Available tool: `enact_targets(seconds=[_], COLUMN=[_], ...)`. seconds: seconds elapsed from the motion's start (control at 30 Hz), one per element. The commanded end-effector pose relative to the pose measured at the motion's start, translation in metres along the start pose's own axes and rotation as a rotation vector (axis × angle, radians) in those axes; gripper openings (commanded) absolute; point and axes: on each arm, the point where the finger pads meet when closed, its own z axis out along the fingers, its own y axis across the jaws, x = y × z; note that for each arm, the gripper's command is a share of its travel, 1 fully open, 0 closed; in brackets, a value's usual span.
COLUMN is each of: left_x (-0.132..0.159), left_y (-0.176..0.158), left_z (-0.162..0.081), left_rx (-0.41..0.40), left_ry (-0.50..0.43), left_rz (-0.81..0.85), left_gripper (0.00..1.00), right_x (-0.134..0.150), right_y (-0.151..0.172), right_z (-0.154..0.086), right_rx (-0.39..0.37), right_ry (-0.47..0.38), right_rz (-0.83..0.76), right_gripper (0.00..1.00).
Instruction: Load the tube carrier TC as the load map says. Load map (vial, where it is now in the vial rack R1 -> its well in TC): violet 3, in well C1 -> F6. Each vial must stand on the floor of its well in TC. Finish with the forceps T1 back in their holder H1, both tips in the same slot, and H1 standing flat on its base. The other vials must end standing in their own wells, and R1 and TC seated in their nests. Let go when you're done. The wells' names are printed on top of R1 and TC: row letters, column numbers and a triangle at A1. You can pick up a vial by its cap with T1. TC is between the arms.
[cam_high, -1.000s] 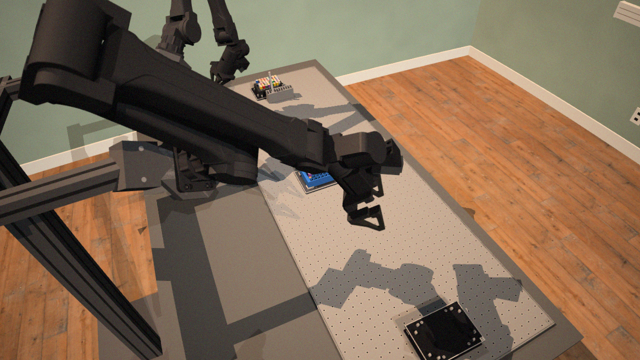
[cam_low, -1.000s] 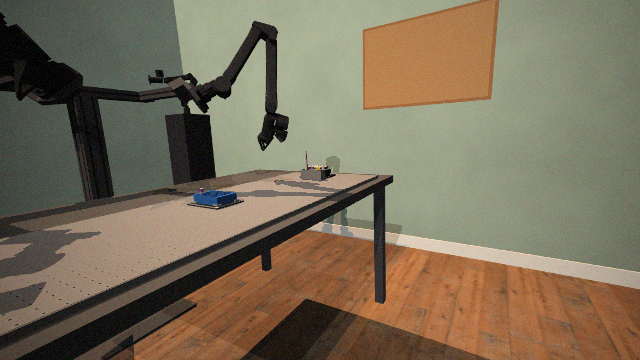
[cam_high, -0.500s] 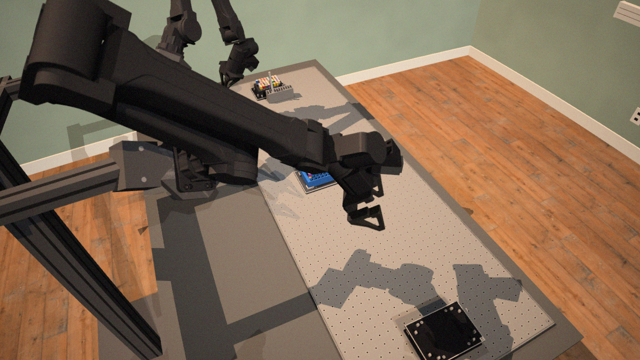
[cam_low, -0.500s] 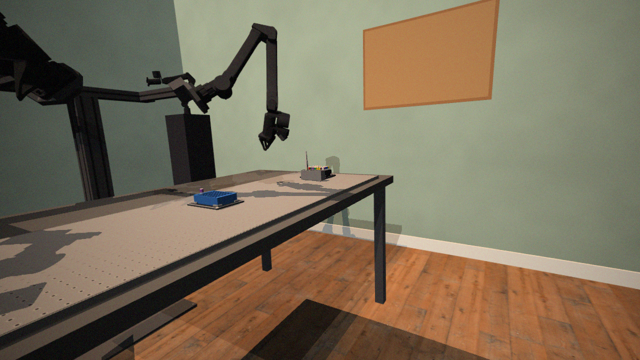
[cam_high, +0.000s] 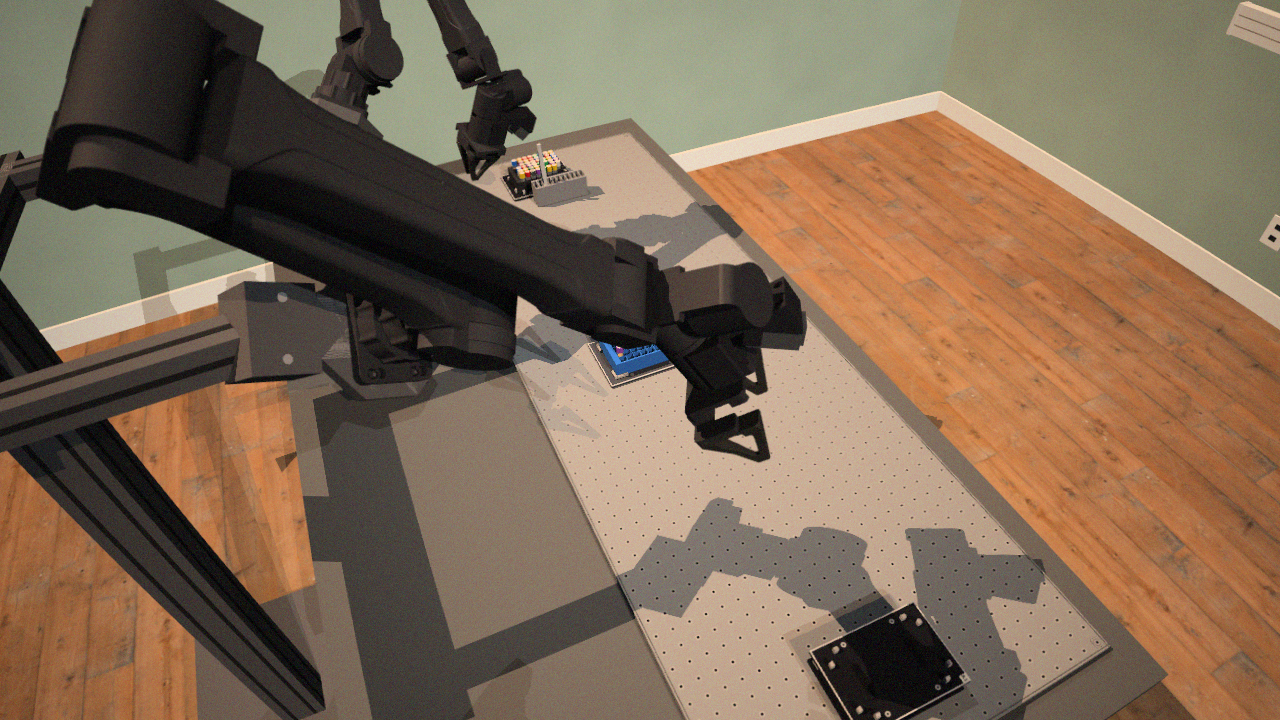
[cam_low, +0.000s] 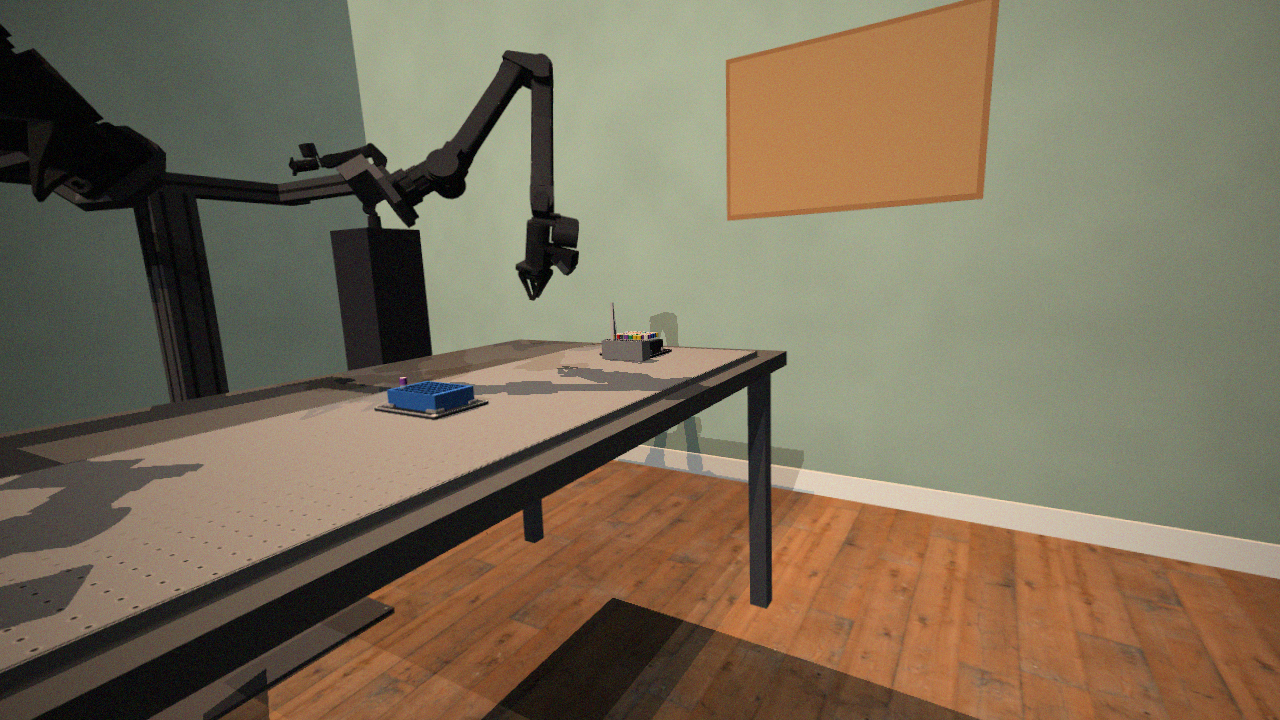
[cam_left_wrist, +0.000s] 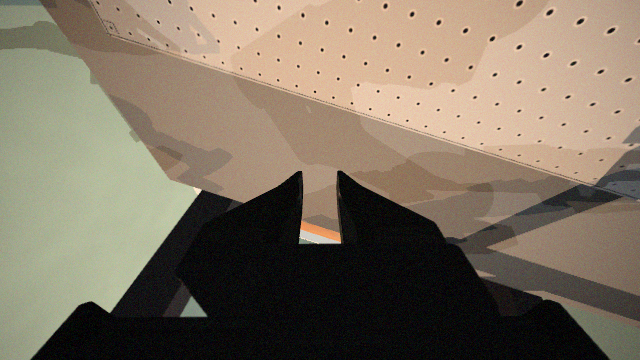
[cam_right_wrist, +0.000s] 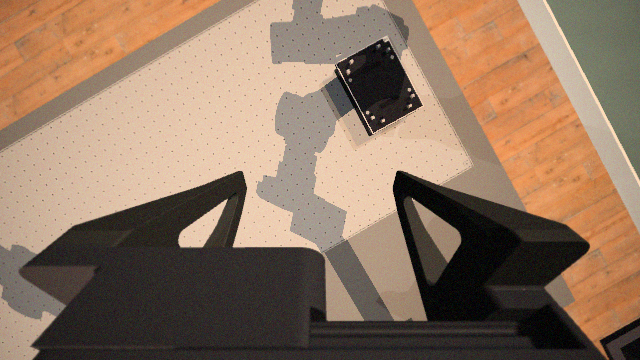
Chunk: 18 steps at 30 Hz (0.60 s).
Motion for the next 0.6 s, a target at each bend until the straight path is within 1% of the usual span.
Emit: enact_targets(seconds=[0.0, 0.07, 0.13, 0.17, 0.2, 0.23, 0.27, 0.33, 0.37, 0.43, 0.5, 0.53, 0.57], left_x=[-0.008, -0.012, -0.013, -0.020, -0.021, -0.014, -0.022, -0.026, -0.027, -0.027, -0.033, -0.034, -0.029], left_y=[-0.015, -0.021, -0.029, -0.024, -0.028, -0.037, -0.038, -0.043, -0.047, -0.047, -0.047, -0.049, -0.058], left_z=[-0.006, -0.010, -0.015, -0.022, -0.023, -0.021, -0.024, -0.029, -0.031, -0.031, -0.041, -0.044, -0.042], left_rx=[0.016, 0.016, 0.046, 0.053, 0.056, 0.060, 0.058, 0.058, 0.078, 0.078, 0.095, 0.098, 0.099], left_ry=[-0.002, -0.002, -0.049, -0.088, -0.087, -0.054, -0.062, -0.062, -0.083, -0.083, -0.149, -0.152, -0.123], left_rz=[0.015, 0.015, 0.056, 0.048, 0.055, 0.075, 0.058, 0.058, 0.072, 0.072, 0.090, 0.093, 0.123], left_gripper=[0.24, 0.24, 0.24, 0.24, 0.24, 0.24, 0.24, 0.24, 0.24, 0.24, 0.24, 0.24, 0.24], right_x=[-0.012, -0.012, -0.012, -0.012, -0.012, -0.012, -0.012, -0.012, -0.012, -0.012, -0.012, -0.012, -0.012], right_y=[-0.004, -0.004, -0.004, -0.004, -0.004, -0.004, -0.004, -0.004, -0.004, -0.004, -0.004, -0.004, -0.004], right_z=[0.000, 0.000, 0.000, 0.000, 0.000, 0.000, 0.000, 0.000, 0.000, 0.000, 0.000, 0.000, 0.000], right_rx=[0.006, 0.006, 0.006, 0.006, 0.006, 0.006, 0.006, 0.006, 0.006, 0.006, 0.006, 0.006, 0.006], right_ry=[-0.020, -0.020, -0.020, -0.020, -0.020, -0.020, -0.020, -0.020, -0.020, -0.020, -0.020, -0.020, -0.020], right_rz=[0.011, 0.011, 0.011, 0.011, 0.011, 0.011, 0.011, 0.011, 0.011, 0.011, 0.011, 0.011, 0.011], right_gripper=[1.00, 1.00, 1.00, 1.00, 1.00, 1.00, 1.00, 1.00, 1.00, 1.00, 1.00, 1.00, 1.00])
